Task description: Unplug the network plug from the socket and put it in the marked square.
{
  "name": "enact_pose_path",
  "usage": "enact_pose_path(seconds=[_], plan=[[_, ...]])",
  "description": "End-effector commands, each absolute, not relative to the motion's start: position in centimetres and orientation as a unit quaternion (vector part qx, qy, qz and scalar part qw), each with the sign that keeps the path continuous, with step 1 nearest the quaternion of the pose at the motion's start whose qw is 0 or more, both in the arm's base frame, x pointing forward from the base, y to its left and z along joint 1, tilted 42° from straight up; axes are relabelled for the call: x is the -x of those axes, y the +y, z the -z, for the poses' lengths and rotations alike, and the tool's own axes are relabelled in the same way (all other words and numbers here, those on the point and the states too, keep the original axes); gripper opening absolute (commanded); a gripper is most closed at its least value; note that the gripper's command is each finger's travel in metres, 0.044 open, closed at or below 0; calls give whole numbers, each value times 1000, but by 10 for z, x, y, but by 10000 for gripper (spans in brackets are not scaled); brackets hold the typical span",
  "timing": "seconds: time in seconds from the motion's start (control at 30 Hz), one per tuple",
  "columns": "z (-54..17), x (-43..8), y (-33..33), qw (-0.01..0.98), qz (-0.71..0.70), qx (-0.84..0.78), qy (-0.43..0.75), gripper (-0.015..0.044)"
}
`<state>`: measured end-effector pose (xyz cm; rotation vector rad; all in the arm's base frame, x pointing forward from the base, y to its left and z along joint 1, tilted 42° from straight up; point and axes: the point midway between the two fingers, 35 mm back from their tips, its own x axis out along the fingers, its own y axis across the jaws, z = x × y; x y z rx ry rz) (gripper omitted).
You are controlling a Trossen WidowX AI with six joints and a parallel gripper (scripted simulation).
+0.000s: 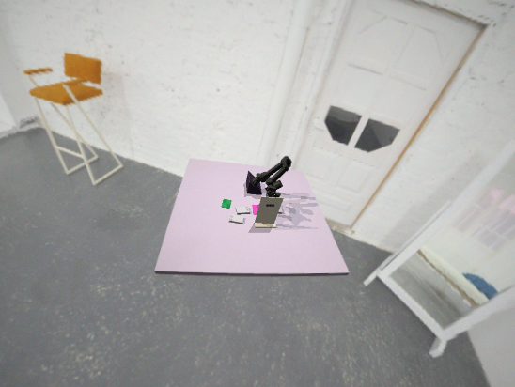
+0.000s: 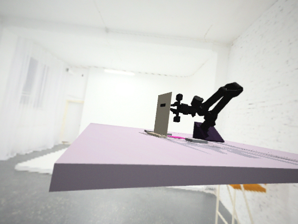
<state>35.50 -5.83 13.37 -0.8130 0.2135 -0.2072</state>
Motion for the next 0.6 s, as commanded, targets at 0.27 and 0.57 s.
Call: enact_pose_path(seconds=[0.27, 0.57], plan=[[-133, -348, -58, 907, 98, 396, 105, 0], [-133, -343, -57, 907, 98, 396, 105, 0]])
